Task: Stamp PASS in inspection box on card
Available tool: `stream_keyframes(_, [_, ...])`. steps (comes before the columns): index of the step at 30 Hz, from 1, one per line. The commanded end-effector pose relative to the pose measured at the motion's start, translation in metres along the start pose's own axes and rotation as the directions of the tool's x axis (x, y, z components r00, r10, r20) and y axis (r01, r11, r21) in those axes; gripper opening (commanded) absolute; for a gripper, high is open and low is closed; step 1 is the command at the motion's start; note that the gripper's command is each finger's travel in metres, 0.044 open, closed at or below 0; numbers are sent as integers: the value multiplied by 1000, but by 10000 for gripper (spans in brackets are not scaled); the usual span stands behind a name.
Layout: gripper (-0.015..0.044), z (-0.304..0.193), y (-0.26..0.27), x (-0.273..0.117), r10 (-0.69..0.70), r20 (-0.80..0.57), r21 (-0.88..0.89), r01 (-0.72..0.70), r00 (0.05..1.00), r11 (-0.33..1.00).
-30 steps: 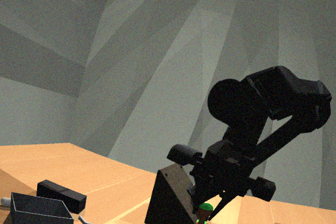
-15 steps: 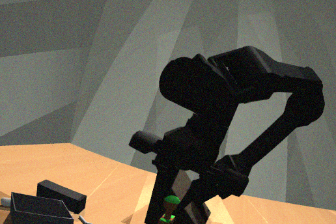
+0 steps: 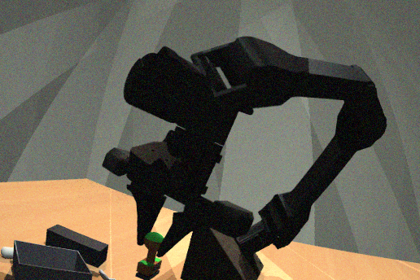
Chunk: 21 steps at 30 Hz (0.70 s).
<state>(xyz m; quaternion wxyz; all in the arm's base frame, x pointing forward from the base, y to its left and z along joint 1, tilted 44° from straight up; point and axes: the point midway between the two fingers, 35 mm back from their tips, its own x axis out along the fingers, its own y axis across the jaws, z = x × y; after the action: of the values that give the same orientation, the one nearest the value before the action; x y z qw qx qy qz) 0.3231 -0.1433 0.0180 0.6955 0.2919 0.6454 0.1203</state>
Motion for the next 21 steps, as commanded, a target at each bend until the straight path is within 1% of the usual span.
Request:
stream_keyframes(1, [0,6,-21,7,-2,-4,-2,2,1000,1000])
stream_keyframes(6, [0,12,-43,14,-2,-4,-3,2,1000,1000])
stream_keyframes(12, [0,12,-43,15,-2,-4,-3,2,1000,1000])
stream_keyframes(21, [0,13,-41,30,-2,-4,-3,2,1000,1000])
